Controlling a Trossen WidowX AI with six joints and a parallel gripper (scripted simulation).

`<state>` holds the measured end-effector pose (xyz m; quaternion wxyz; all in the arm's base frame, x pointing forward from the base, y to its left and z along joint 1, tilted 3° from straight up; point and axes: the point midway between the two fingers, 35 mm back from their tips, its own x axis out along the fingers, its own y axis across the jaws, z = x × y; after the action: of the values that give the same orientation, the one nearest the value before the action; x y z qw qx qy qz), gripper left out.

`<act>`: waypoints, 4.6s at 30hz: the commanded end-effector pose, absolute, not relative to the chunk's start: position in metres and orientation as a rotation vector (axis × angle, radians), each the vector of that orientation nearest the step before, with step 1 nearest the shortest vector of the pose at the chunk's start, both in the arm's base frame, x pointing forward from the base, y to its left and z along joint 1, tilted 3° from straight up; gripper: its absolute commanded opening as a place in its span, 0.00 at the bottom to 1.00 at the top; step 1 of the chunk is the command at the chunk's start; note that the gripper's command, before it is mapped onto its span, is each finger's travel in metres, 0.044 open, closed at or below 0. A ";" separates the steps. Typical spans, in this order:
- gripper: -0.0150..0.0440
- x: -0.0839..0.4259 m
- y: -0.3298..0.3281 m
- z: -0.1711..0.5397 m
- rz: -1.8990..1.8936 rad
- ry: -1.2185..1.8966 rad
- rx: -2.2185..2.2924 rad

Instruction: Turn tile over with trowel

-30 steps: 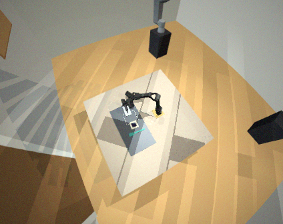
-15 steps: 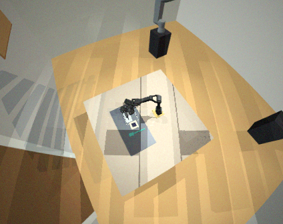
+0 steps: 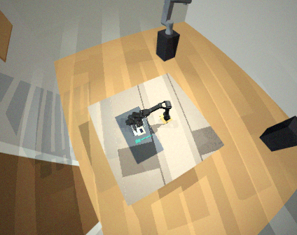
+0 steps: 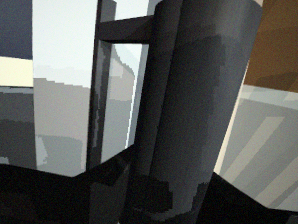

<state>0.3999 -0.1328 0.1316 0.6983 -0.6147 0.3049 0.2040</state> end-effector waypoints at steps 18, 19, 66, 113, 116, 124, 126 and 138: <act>0.25 0.406 -0.017 0.140 0.450 0.613 -1.347; 0.25 0.405 -0.012 0.140 0.449 0.611 -1.346; 0.25 0.384 0.092 0.116 0.388 0.552 -1.311; 0.25 0.379 0.048 0.108 0.376 0.584 -1.378; 0.25 0.378 0.048 0.112 0.370 0.598 -1.407; 0.25 0.376 0.040 0.129 0.370 0.599 -1.410; 0.25 0.375 0.037 0.132 0.370 0.600 -1.410; 0.25 0.370 0.015 0.148 0.369 0.600 -1.412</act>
<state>0.3685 0.0214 0.1362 0.7006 -0.6335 0.2781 0.1746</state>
